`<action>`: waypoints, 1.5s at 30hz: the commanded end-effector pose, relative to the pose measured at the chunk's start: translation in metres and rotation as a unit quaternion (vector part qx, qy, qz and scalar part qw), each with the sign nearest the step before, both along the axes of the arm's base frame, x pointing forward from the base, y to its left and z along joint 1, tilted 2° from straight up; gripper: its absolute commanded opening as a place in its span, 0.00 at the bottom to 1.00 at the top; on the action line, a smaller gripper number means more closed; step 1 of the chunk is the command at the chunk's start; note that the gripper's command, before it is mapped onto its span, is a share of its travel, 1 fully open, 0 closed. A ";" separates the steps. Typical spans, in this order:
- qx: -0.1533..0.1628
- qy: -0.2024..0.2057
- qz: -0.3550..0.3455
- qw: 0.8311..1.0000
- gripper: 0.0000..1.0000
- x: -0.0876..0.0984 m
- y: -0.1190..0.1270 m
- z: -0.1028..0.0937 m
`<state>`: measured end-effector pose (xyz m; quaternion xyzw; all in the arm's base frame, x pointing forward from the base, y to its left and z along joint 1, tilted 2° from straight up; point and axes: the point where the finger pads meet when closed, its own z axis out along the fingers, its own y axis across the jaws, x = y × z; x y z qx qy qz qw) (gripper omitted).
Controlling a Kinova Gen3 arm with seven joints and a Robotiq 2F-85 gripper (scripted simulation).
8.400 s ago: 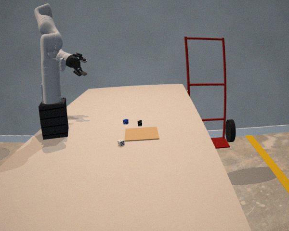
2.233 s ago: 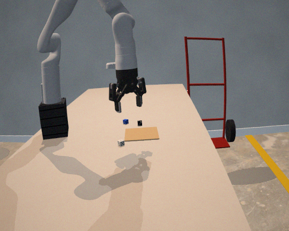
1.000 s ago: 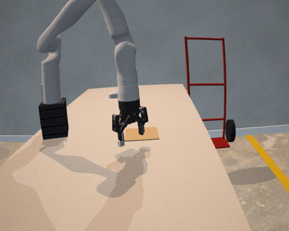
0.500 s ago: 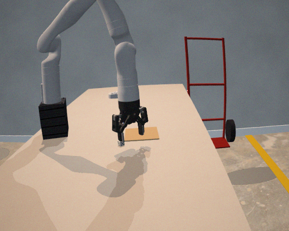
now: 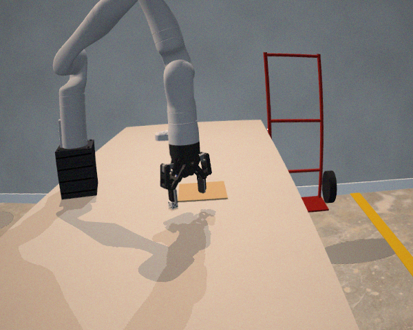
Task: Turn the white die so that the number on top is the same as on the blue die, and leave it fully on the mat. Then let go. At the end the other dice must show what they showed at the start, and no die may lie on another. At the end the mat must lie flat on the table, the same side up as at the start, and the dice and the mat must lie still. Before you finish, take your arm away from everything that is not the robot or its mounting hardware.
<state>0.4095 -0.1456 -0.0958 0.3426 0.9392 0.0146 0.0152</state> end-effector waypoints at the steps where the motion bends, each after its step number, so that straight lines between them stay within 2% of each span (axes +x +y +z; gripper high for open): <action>1: 0.000 -0.001 0.000 1.000 1.00 0.001 0.000 0.001; 11: 0.000 -0.001 0.000 1.000 1.00 0.001 0.002 0.001; 20: 0.000 -0.001 0.000 1.000 1.00 0.004 0.018 0.001; 25: 0.000 -0.001 0.000 1.000 1.00 0.007 0.041 0.002; 35: 0.000 -0.001 0.000 1.000 1.00 0.018 0.103 0.003; 37: 0.000 -0.001 0.000 1.000 1.00 0.018 0.103 0.003; 45: 0.000 -0.001 0.000 1.000 1.00 0.026 0.152 0.004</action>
